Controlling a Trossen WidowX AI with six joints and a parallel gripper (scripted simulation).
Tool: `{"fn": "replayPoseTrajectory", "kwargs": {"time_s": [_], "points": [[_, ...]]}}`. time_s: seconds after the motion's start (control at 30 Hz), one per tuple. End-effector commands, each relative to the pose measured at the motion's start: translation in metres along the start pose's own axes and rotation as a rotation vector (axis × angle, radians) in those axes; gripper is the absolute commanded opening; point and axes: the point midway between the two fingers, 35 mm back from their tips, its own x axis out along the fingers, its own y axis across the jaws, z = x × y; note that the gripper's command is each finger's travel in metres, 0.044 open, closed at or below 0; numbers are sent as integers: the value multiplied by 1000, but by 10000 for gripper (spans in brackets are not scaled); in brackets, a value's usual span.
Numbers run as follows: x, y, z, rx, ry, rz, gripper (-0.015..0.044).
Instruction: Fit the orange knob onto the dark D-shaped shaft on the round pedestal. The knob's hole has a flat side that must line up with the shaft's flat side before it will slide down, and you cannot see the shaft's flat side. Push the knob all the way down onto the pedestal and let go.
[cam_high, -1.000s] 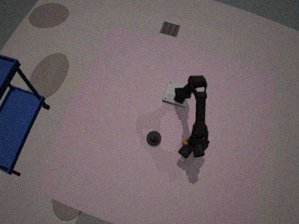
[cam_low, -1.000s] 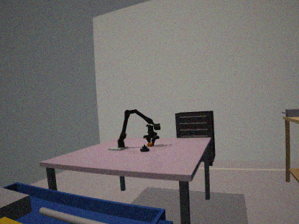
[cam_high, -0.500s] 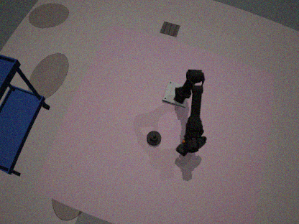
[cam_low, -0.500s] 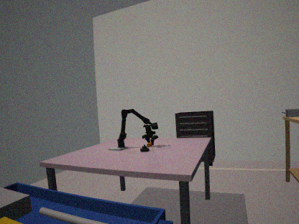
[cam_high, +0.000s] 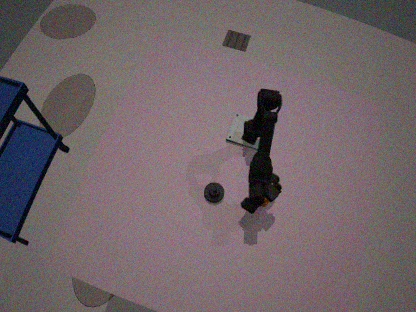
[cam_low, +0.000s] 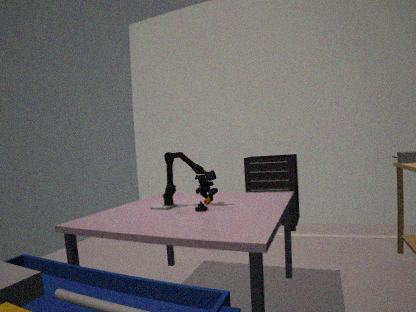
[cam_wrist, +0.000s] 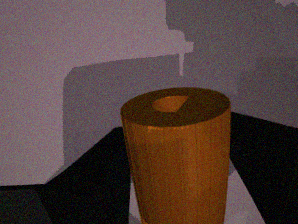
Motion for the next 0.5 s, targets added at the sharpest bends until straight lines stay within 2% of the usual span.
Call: {"fn": "replayPoseTrajectory", "kwargs": {"time_s": [0.0,0.47], "points": [[-4,0,-3,-3,-62,-4,179],[-11,0,-14,-4,-256,-4,179]]}}
